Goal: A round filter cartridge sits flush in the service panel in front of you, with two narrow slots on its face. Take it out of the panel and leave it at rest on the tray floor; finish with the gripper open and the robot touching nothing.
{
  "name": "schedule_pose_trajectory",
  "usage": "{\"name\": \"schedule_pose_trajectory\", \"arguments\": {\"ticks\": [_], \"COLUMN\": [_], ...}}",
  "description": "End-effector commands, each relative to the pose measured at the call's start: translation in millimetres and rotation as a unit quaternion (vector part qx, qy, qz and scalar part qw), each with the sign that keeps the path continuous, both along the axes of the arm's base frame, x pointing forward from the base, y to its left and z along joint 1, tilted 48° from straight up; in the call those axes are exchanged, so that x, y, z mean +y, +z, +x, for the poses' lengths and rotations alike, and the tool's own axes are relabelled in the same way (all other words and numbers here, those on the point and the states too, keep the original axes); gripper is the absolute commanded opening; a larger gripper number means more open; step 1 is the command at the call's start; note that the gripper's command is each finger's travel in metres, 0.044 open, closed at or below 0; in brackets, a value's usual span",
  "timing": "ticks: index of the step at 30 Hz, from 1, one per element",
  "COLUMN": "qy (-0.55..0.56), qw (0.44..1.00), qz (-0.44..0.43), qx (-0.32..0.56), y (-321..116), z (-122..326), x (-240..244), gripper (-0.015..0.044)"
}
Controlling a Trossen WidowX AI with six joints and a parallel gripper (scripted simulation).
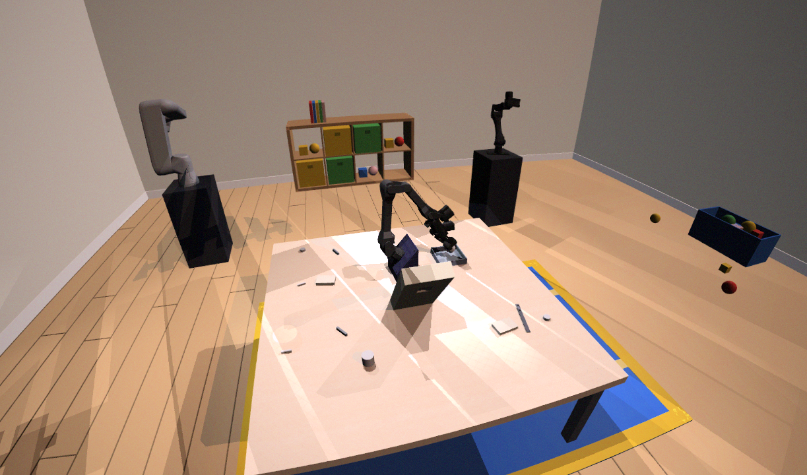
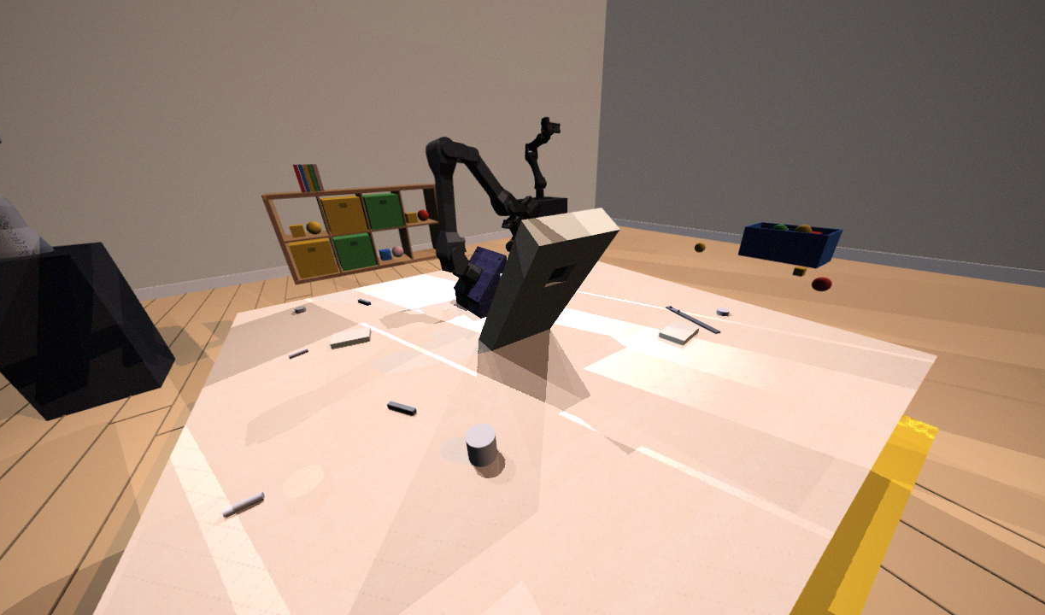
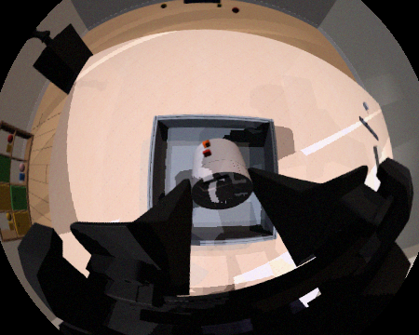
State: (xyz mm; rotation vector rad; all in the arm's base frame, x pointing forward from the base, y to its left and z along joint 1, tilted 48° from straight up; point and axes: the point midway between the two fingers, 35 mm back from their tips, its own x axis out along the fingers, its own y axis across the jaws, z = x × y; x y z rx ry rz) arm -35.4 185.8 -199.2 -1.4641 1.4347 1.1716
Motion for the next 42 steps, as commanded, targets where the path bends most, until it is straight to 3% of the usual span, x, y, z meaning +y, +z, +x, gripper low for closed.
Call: {"name": "schedule_pose_trajectory", "arguments": {"ticks": [1,5,22,26,32,42], "qy": [-0.002,-0.002,0.001,0.001,0.001,-0.002], "qw": [1.000,1.000,1.000,1.000,1.000,1.000], "qz": [0.000,0.000,-0.005,-0.005,-0.004,0.001], "qx": [0.003,0.003,0.000,0.000,-0.001,0.002], "y": [-13,-13,-10,-8,38,27], "z": [-1,-1,0,0,0,-2], "x": [-17,-18,-16,-14,35,29], "gripper": [0.0000,0.0000,0.0440,0.0440,0.0440,0.0440]}}
